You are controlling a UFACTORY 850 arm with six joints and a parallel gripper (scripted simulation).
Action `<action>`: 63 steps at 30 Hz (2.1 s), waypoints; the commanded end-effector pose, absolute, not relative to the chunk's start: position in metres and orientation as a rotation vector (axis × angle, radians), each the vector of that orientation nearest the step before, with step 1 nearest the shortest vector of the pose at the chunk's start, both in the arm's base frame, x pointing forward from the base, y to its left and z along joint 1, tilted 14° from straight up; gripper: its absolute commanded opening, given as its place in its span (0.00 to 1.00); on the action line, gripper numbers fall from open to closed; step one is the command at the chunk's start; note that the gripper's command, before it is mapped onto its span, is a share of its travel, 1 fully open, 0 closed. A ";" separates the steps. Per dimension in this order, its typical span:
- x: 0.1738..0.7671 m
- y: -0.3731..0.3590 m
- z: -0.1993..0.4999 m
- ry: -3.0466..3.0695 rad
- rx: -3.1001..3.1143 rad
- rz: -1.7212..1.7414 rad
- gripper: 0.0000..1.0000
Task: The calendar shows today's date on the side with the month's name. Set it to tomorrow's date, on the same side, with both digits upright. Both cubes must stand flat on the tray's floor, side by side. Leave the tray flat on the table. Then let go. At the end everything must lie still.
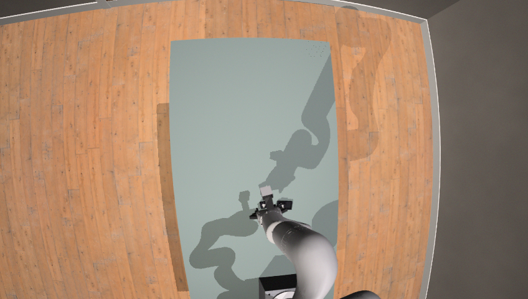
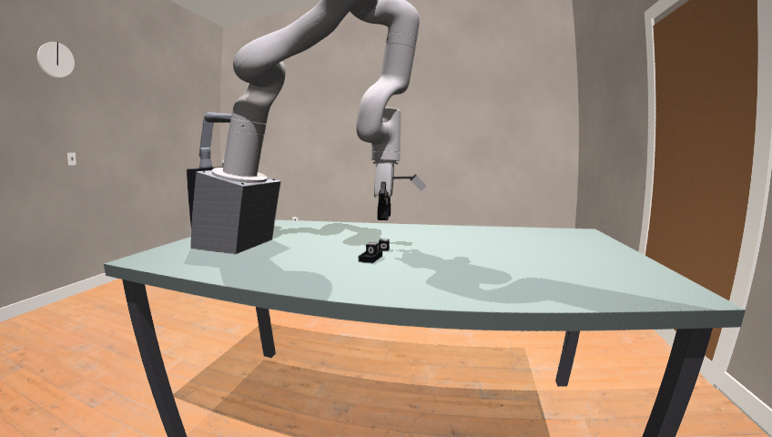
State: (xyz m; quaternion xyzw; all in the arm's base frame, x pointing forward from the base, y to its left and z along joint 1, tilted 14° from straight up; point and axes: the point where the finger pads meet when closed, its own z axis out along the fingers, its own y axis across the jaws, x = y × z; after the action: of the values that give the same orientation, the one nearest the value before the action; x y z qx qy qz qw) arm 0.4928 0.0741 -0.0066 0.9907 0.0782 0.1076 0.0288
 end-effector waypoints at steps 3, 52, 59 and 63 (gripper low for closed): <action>0.493 0.074 -0.006 0.237 3.084 0.377 0.47; 0.494 0.074 -0.011 0.237 3.086 0.380 0.47; 0.497 0.074 -0.021 0.237 3.086 0.380 0.47; 0.498 0.074 -0.028 0.237 3.086 0.380 0.47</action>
State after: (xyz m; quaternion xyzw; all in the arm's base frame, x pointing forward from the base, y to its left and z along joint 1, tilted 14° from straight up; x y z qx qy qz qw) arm 0.4962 0.0736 -0.0233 0.9897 0.0758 0.1211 0.0116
